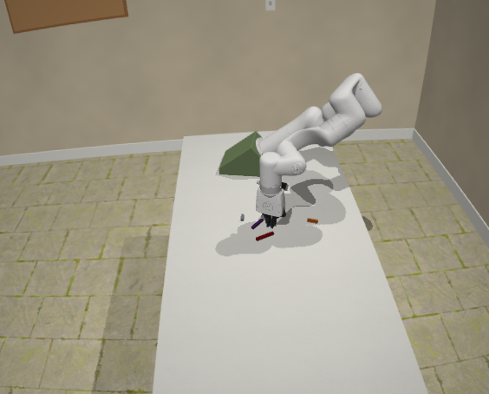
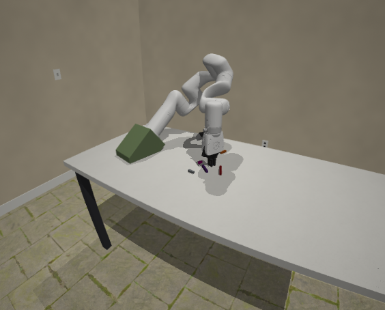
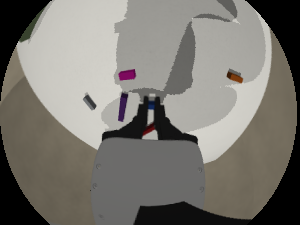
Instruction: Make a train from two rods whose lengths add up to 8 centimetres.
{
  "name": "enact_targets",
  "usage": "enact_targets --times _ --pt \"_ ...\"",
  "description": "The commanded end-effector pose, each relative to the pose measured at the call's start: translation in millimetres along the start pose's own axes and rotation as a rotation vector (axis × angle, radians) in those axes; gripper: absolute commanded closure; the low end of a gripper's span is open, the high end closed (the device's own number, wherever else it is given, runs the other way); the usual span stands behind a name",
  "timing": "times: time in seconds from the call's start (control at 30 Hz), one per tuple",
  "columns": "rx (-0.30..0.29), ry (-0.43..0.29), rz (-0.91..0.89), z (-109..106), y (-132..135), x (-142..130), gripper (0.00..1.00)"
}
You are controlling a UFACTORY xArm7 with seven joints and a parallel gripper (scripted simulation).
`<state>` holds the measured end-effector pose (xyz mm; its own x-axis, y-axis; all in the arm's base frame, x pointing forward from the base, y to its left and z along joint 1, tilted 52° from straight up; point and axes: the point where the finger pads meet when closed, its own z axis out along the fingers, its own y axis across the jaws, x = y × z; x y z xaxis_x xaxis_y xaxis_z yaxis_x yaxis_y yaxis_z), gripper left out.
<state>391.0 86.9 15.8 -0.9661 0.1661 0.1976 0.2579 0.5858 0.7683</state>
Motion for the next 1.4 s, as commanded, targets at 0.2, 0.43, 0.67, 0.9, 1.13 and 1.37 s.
enact_targets --times 0.2,0.43,0.67,0.9,1.13,1.37 --pt "0.001 -0.005 0.0 -40.1 -0.5 -1.3 0.96" --pt "0.001 -0.005 0.0 -89.0 -0.5 -1.1 0.96" --pt "0.001 -0.005 0.0 -100.3 -0.5 -1.0 0.96" --pt "0.001 -0.005 0.0 -100.4 -0.5 -1.0 0.96" --pt "0.002 -0.006 0.079 -101.7 6.1 7.7 0.96" --pt "0.002 -0.007 0.318 -103.8 24.2 35.3 0.96"
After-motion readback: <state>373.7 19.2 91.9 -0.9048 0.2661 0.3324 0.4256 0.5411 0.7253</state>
